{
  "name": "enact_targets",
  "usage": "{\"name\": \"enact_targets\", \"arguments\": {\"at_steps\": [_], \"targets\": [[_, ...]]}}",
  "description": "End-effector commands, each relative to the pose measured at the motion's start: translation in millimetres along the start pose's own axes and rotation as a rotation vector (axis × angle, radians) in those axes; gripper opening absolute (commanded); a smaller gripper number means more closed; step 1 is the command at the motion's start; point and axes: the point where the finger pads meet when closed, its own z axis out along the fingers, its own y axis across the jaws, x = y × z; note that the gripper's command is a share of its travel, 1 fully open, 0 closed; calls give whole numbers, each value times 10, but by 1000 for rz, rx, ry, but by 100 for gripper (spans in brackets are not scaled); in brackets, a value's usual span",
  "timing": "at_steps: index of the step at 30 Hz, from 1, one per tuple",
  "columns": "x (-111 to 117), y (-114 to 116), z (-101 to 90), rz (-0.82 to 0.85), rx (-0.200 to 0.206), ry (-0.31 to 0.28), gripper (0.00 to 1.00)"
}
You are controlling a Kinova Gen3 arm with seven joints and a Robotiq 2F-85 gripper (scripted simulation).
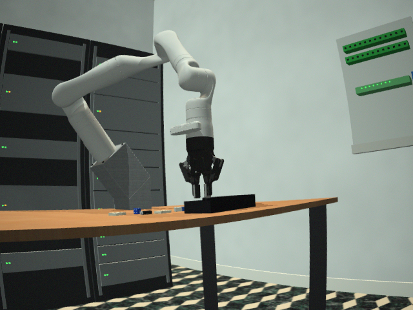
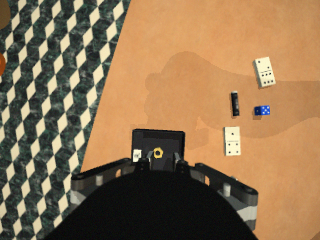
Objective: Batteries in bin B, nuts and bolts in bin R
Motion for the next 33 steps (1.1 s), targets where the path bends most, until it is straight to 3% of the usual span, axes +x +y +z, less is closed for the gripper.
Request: {"name": "enact_targets", "arguments": {"at_steps": [1, 6, 9, 19, 20, 23, 33], "targets": [[-15, -21, -64, -1, 6, -2, 31], [-15, -21, -104, -1, 6, -2, 31], [-15, -20, -254, -1, 6, -2, 31], [-19, -22, -255, -1, 6, -2, 31], [31, 43, -260, -51, 6, -2, 24], [82, 109, -265, -101, 7, -2, 24], [591, 768, -315, -138, 6, -2, 24]]}}
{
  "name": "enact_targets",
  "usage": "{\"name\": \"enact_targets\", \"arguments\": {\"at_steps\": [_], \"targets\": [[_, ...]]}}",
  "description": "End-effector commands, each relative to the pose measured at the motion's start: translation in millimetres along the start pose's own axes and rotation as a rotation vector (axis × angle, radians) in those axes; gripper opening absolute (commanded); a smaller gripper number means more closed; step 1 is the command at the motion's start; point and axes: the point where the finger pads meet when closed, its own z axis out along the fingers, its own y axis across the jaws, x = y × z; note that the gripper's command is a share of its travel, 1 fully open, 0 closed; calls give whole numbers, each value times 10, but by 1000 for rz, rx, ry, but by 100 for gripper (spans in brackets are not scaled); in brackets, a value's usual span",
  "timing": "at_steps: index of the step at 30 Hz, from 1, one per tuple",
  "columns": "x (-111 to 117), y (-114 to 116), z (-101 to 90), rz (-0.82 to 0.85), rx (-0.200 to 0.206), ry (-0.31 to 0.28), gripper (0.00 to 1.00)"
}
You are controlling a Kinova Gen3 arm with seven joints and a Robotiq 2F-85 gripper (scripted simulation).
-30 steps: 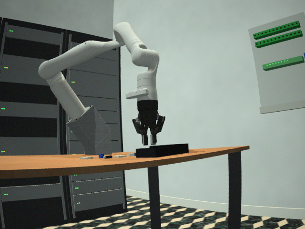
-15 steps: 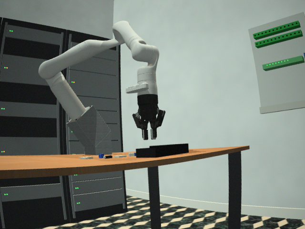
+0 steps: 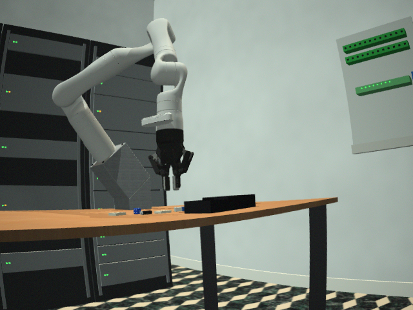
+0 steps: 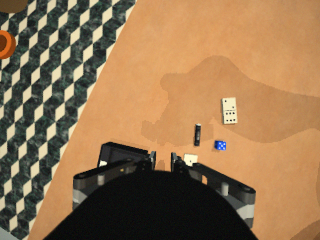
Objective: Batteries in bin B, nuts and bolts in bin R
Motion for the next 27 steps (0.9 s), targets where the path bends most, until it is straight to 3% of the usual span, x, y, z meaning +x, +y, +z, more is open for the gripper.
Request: {"name": "enact_targets", "arguments": {"at_steps": [1, 5, 7, 9, 27], "targets": [[106, 220, -79, 24, 3, -14, 24], [265, 513, -99, 24, 2, -14, 24], [265, 513, -99, 24, 2, -14, 24], [345, 660, -107, 24, 2, -14, 24], [340, 652, -107, 24, 2, -14, 24]]}}
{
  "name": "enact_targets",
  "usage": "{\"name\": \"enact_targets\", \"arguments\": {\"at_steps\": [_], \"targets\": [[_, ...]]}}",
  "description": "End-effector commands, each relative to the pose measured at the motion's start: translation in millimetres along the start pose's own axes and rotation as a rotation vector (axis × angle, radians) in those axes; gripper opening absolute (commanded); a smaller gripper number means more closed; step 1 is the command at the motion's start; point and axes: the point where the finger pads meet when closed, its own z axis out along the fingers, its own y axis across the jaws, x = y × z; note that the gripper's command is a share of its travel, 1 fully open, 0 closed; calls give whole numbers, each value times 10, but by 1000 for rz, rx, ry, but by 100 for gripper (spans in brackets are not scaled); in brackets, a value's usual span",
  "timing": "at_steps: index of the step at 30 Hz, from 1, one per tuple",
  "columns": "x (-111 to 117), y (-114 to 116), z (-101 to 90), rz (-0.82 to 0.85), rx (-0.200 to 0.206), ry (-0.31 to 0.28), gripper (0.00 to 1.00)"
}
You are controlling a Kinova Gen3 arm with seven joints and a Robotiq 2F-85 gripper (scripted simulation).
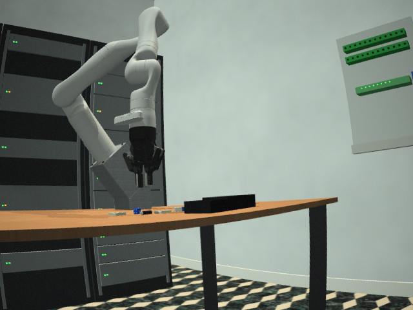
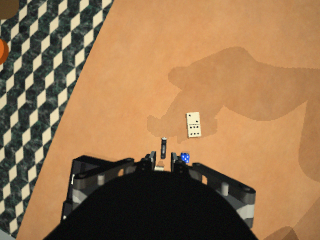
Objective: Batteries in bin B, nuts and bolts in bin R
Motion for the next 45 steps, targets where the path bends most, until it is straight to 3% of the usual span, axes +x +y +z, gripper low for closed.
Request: {"name": "enact_targets", "arguments": {"at_steps": [1, 25, 41, 45], "targets": [[-2, -8, -5, 0, 2, 0, 24], [-4, -13, -5, 0, 2, 0, 24], [17, 22, 555, 0, 2, 0, 24], [23, 29, 576, 0, 1, 0, 24]]}}
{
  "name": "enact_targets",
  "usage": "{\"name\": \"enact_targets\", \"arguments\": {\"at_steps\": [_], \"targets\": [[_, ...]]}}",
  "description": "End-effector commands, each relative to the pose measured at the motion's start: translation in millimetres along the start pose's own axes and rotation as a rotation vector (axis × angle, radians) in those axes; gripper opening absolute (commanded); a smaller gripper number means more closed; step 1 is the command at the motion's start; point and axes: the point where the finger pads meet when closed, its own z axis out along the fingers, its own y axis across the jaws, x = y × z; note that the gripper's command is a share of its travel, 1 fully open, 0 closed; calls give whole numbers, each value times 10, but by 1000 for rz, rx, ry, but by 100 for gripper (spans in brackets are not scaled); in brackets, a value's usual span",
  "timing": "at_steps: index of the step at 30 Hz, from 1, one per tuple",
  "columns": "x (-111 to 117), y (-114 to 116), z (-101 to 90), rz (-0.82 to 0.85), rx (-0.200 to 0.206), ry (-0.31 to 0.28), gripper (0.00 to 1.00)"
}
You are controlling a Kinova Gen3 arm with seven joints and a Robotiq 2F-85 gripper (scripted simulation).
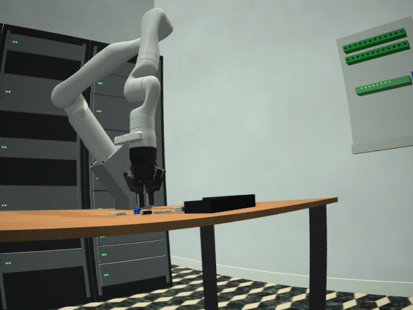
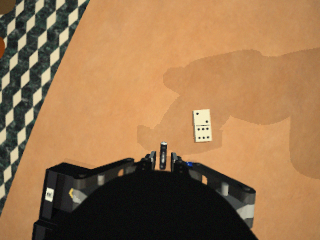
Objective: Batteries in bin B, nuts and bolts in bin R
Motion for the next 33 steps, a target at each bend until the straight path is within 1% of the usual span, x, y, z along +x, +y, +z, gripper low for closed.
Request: {"name": "enact_targets", "arguments": {"at_steps": [1, 15, 26, 33], "targets": [[29, 31, 33, 8, -7, -1, 24], [10, -2, 34, 8, -7, -1, 24], [8, -1, 154, 8, -7, -1, 24], [9, 0, 154, 8, -7, -1, 24]]}}
